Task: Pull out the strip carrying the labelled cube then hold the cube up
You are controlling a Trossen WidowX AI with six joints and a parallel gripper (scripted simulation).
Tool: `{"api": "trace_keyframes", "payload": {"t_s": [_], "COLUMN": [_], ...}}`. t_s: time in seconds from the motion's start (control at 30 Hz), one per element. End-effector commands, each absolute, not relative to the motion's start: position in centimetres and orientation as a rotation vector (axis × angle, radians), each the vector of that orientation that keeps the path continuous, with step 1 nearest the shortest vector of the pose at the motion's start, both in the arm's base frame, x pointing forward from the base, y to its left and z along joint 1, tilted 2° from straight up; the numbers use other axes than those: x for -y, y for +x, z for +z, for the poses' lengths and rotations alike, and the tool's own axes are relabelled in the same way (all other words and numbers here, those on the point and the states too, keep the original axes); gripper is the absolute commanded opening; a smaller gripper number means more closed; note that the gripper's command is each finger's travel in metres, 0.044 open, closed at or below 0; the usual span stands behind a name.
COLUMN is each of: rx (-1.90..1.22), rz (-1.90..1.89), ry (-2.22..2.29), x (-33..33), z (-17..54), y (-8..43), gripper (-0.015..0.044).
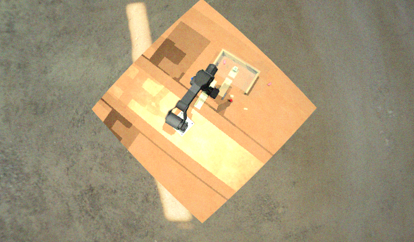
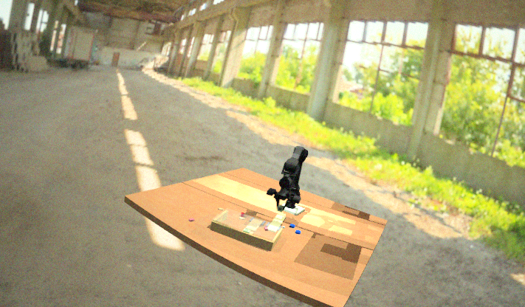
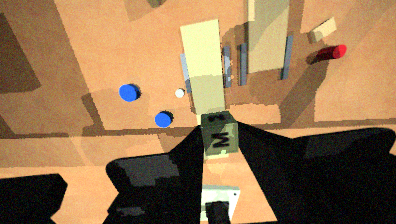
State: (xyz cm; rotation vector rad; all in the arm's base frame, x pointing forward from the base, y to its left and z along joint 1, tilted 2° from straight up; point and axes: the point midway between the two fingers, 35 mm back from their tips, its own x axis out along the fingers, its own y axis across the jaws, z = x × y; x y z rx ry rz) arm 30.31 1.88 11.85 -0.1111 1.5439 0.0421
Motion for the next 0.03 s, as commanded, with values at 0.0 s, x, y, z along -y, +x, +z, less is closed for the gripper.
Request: {"api": "trace_keyframes", "payload": {"t_s": [0.0], "rx": [-1.545], "rz": [0.042], "ry": [-0.104], "x": [-1.96], "z": [11.90], "y": [30.29], "gripper": [0.0000]}}
